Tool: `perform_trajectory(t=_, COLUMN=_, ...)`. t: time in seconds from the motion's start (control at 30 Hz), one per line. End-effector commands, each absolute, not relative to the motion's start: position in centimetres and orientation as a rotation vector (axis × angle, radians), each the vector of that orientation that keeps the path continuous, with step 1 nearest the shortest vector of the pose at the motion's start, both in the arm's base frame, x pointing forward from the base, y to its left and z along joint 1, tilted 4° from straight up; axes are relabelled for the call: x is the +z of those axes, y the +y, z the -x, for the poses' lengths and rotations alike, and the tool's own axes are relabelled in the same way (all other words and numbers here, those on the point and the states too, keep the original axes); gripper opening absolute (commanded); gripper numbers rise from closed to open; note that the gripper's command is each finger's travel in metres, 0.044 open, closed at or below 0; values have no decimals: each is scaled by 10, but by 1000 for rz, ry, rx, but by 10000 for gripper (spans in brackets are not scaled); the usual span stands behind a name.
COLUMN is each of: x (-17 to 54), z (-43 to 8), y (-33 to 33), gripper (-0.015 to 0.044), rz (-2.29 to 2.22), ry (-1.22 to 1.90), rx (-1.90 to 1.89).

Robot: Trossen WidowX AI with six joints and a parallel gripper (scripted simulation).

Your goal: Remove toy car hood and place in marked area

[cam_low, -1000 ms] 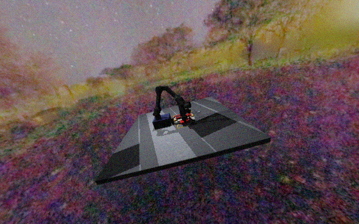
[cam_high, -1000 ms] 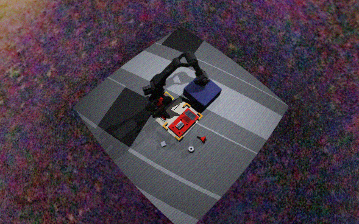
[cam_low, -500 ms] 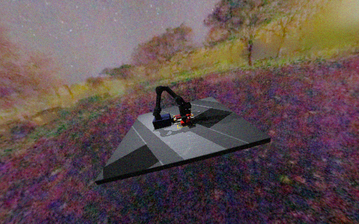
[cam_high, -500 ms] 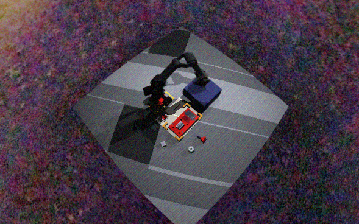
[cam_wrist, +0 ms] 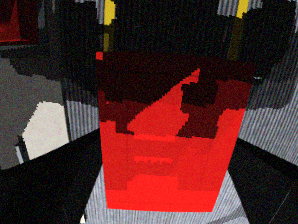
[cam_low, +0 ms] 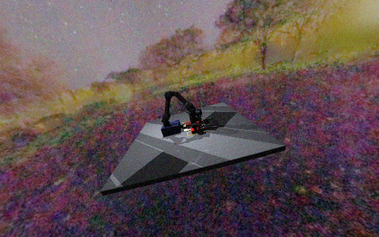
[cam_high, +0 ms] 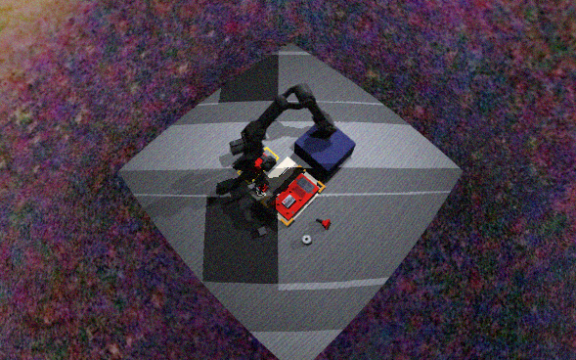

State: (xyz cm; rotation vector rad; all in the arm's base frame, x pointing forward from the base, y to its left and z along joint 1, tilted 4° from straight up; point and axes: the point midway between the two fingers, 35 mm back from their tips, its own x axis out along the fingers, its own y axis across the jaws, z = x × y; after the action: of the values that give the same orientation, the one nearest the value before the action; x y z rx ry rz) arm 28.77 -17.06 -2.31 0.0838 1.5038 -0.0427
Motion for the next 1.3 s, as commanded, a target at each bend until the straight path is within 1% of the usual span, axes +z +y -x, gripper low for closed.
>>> perform_trajectory(t=0.0, x=-26, z=-288, y=-170, gripper=0, rz=-92, ry=1500, rx=-45)
perform_trajectory(t=0.7, x=-36, z=-289, y=-169, gripper=0, rz=-92, ry=1500, rx=-45)
perform_trajectory(t=1.27, x=-34, z=-288, y=-170, gripper=440, rz=-84, ry=1504, rx=-43)
